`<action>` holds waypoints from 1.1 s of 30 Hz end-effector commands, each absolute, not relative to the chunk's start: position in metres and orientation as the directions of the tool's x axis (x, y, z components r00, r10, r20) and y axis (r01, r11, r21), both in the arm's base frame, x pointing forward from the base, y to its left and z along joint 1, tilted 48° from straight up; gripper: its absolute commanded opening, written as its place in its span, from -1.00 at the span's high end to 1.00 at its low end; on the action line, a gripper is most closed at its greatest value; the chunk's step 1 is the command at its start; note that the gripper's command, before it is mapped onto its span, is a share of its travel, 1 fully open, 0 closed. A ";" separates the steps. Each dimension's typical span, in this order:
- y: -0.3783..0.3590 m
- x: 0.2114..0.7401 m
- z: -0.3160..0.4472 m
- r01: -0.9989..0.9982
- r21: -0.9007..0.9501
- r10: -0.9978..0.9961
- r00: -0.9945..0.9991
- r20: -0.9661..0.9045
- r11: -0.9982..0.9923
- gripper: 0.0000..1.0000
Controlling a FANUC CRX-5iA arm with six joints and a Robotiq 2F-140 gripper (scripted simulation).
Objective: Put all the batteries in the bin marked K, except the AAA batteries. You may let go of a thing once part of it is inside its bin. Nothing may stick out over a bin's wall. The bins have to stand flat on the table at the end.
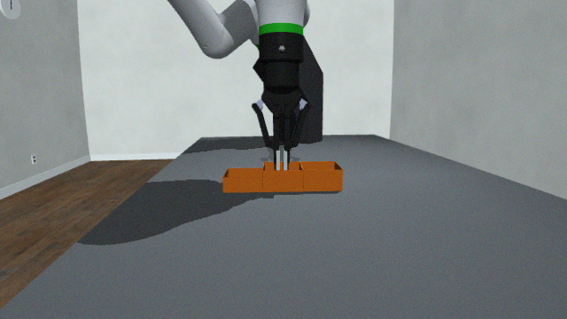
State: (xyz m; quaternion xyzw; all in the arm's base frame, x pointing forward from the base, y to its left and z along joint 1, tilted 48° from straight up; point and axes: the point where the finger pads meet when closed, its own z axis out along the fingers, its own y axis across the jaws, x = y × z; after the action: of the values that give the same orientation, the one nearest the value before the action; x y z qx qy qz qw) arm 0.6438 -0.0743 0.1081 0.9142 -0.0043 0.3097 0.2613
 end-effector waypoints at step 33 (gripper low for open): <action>-0.060 0.627 0.128 -0.170 0.475 0.154 0.808 0.569 -0.863 0.89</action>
State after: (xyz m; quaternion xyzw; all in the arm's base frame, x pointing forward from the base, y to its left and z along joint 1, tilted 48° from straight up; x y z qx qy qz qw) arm 0.6298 -0.0624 0.1247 0.9142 -0.0043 0.3098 0.2613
